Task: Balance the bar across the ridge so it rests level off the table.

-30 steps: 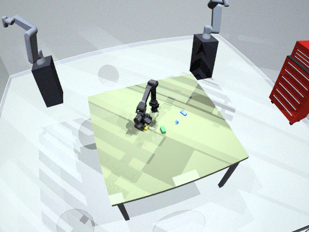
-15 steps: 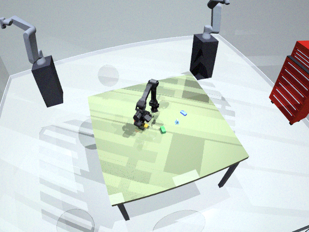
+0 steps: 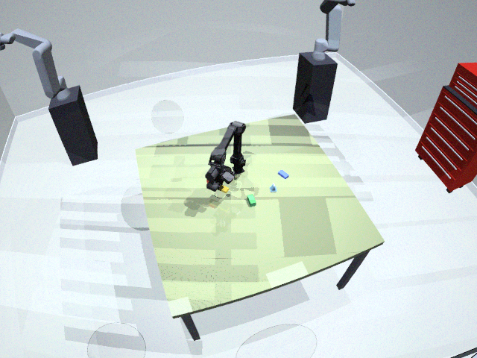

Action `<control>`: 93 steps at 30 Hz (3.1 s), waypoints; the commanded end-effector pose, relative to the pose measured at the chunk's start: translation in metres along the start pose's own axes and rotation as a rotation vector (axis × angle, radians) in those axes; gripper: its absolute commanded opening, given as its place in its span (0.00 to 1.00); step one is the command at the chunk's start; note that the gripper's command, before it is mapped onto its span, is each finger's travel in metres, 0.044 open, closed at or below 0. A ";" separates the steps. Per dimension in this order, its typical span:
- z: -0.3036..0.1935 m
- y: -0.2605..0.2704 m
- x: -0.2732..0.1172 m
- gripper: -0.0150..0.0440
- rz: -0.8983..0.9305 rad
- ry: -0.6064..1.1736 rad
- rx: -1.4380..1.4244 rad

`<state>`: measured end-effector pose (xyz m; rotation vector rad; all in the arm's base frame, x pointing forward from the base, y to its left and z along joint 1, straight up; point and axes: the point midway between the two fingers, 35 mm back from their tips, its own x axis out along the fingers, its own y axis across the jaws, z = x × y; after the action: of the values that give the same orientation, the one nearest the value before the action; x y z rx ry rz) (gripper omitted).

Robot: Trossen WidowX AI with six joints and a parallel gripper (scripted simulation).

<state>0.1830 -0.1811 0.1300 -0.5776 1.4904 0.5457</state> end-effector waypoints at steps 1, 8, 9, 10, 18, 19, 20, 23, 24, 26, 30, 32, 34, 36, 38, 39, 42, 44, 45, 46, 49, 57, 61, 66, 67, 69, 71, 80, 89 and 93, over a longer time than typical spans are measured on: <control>0.000 0.001 -0.011 0.25 -0.008 -0.003 0.005; 0.019 0.000 -0.011 0.25 -0.008 -0.005 -0.029; 0.022 0.000 -0.011 0.25 -0.008 -0.006 -0.035; 0.026 0.000 -0.011 0.25 -0.008 -0.006 -0.041; 0.053 0.003 -0.012 0.25 -0.008 -0.009 -0.089; 0.057 0.003 -0.012 0.25 -0.008 -0.009 -0.095; 0.060 0.004 -0.012 0.25 -0.008 -0.010 -0.101; 0.070 0.006 -0.012 0.25 -0.008 -0.011 -0.119; 0.074 0.007 -0.013 0.25 -0.008 -0.011 -0.125; 0.081 0.008 -0.013 0.25 -0.008 -0.012 -0.137; 0.094 0.012 -0.013 0.25 -0.007 -0.013 -0.161; 0.101 0.014 -0.013 0.25 -0.007 -0.014 -0.173; 0.108 0.017 -0.013 0.25 -0.007 -0.015 -0.185; 0.114 0.019 -0.014 0.25 -0.007 -0.015 -0.197; 0.121 0.022 -0.014 0.25 -0.007 -0.016 -0.209; 0.124 0.024 -0.014 0.25 -0.007 -0.016 -0.215; 0.134 0.028 -0.014 0.25 -0.007 -0.018 -0.233; 0.141 0.032 -0.014 0.25 -0.006 -0.018 -0.245; 0.144 0.033 -0.014 0.25 -0.006 -0.019 -0.251; 0.147 0.035 -0.014 0.25 -0.006 -0.019 -0.257; 0.157 0.041 -0.015 0.25 -0.006 -0.020 -0.274; 0.181 0.058 -0.015 0.25 -0.005 -0.023 -0.322; 0.192 0.067 -0.016 0.25 -0.004 -0.024 -0.345; 0.206 0.080 -0.016 0.25 -0.004 -0.026 -0.375; 0.208 0.083 -0.016 0.25 -0.003 -0.026 -0.380; 0.213 0.088 -0.016 0.25 -0.003 -0.027 -0.392; 0.219 0.094 -0.017 0.25 -0.003 -0.028 -0.404; 0.239 0.121 -0.017 0.25 -0.001 -0.030 -0.456; 0.256 0.151 -0.018 0.25 0.001 -0.033 -0.508; 0.263 0.166 -0.018 0.25 0.002 -0.034 -0.530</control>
<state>0.2746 0.1050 0.1436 -0.9601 1.3194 0.9474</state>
